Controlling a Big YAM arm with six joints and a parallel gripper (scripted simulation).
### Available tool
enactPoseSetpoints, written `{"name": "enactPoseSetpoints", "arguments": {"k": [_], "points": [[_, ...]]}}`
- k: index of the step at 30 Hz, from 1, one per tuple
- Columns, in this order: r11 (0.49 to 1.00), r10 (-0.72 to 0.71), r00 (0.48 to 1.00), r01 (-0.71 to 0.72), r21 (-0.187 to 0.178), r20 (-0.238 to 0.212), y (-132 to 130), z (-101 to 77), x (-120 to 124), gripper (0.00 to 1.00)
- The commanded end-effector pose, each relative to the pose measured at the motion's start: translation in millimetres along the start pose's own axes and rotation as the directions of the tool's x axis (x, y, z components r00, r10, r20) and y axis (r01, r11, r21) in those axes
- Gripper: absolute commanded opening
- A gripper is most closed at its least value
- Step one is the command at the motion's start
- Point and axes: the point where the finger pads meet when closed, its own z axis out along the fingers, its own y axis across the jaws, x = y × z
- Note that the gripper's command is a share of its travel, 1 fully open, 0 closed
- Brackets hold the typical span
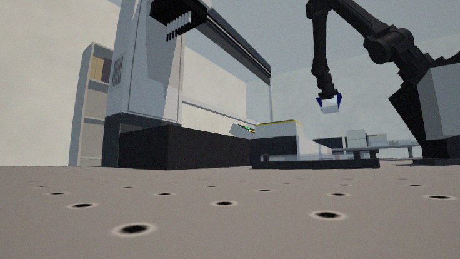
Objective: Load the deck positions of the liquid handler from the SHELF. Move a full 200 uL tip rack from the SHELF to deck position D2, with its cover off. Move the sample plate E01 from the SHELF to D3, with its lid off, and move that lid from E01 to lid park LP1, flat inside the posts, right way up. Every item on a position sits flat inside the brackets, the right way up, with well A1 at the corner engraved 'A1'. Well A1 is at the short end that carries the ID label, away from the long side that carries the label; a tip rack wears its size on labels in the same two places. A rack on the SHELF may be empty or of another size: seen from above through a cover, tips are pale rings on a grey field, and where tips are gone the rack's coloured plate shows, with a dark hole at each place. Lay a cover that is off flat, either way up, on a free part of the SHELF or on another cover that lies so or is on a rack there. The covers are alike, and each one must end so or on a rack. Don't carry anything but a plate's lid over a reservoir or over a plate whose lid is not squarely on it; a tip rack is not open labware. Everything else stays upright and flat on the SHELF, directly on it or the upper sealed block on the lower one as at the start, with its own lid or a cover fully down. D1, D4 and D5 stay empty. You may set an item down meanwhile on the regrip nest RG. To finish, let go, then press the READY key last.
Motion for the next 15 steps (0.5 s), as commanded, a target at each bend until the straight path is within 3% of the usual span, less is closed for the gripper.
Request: {"name": "enactPoseSetpoints", "arguments": {"k": [1, 9, 10, 15], "points": [[0.999, -0.025, 0.996, 0.028, -0.034, 0.086, 12.8, -48.6, -18.9, 0.00], [0.999, -0.030, 0.996, 0.033, -0.033, 0.084, 15.0, -54.4, -17.0, 0.00], [1.000, -0.015, 0.999, 0.017, -0.020, 0.050, 9.2, -33.4, -11.9, 0.00], [1.000, -0.015, 0.999, 0.017, -0.020, 0.050, 9.2, -33.4, -11.9, 0.00]]}}
